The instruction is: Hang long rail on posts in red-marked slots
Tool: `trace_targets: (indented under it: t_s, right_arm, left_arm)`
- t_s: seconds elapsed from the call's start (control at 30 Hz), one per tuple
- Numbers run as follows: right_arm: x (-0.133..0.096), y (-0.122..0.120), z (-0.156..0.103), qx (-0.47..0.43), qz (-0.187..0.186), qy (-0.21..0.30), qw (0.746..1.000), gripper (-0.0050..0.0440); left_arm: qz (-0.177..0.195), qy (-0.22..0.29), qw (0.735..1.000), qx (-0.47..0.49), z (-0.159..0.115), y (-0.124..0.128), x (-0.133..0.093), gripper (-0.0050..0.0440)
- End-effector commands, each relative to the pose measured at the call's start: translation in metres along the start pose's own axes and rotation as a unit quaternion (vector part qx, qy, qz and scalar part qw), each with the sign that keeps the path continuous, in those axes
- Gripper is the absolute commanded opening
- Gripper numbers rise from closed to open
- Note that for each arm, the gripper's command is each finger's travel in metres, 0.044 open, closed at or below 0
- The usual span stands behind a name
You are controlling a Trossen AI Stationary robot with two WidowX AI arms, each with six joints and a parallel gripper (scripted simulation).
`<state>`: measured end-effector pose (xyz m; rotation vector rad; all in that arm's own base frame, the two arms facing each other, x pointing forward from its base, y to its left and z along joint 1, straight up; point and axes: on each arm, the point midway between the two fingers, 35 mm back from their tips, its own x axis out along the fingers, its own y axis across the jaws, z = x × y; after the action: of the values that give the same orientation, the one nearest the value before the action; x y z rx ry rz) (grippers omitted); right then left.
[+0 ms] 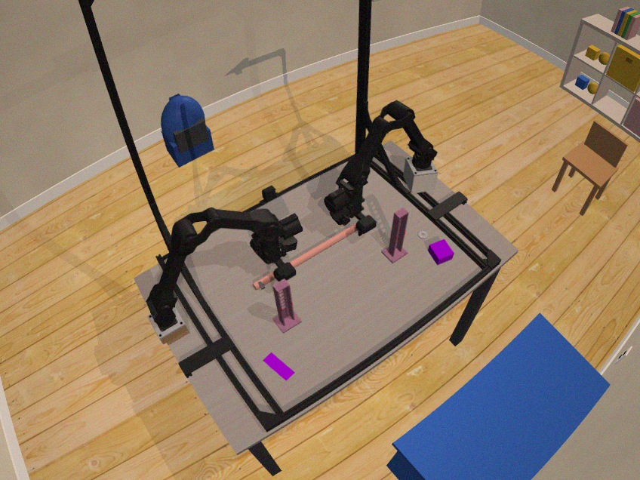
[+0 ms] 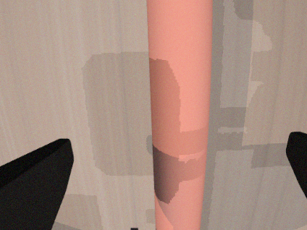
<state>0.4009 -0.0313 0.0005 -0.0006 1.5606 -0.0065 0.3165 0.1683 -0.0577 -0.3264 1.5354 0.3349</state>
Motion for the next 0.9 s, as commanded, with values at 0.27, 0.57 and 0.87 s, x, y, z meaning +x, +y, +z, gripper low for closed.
trace_targets:
  t_s: [0.27,0.57,0.87]
  right_arm:
    - [0.021,0.000,-0.003,0.000,0.002,0.005,1.000,0.0440]
    - [0.021,0.000,-0.003,0.000,0.002,0.005,1.000,0.0368]
    - [0.021,0.000,-0.003,0.000,0.002,0.005,1.000,0.0152]
  left_arm:
    - [-0.002,0.005,1.000,0.000,-0.003,0.000,0.021,0.0440]
    - [-0.002,0.005,1.000,0.000,-0.003,0.000,0.021,0.0368]
    - [-0.002,0.005,1.000,0.000,-0.003,0.000,0.021,0.0152]
